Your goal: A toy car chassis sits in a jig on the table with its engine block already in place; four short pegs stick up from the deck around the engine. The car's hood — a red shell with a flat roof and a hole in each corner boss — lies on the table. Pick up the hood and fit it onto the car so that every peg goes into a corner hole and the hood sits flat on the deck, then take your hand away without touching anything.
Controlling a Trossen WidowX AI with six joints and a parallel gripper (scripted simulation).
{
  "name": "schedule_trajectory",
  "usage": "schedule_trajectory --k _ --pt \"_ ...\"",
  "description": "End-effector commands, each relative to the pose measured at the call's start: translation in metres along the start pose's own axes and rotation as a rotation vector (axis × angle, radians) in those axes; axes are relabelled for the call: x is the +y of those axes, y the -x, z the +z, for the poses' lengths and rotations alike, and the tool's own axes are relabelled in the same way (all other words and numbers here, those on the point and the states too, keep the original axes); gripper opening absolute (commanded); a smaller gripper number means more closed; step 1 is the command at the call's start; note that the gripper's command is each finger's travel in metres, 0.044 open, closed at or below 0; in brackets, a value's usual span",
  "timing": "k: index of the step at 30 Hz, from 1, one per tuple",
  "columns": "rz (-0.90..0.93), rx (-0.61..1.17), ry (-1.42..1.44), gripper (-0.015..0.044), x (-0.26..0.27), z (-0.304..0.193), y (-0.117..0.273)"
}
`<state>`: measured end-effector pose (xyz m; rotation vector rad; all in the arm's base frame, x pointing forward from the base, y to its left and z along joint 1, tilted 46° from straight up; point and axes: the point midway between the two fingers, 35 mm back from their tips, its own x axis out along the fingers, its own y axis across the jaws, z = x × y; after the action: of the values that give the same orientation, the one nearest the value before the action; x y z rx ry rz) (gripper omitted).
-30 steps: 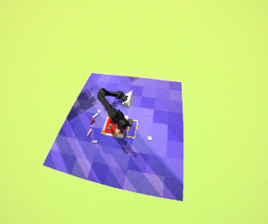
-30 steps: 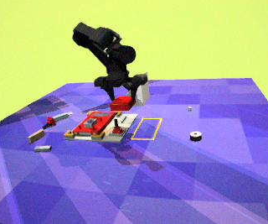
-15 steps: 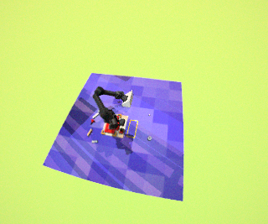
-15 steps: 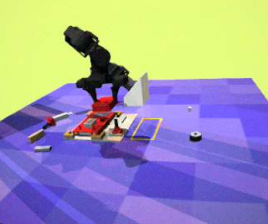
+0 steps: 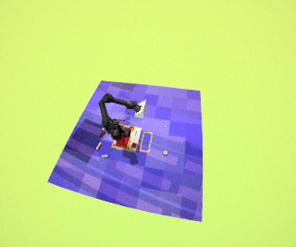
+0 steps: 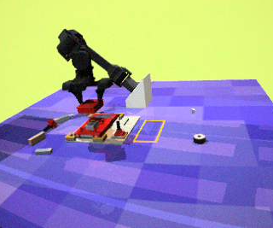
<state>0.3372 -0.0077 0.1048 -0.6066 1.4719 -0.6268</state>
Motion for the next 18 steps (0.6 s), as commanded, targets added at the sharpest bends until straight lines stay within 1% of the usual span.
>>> schedule_trajectory --k 1,6,15,18 --pt "-0.008 0.001 0.008 0.0 -0.009 -0.002 -0.001" --pt "-0.008 0.001 0.008 0.0 -0.007 -0.001 -0.006" --pt "-0.009 0.001 0.007 0.0 -0.009 -0.001 -0.044" --pt "-0.01 0.001 0.007 0.0 -0.008 0.0 -0.051"
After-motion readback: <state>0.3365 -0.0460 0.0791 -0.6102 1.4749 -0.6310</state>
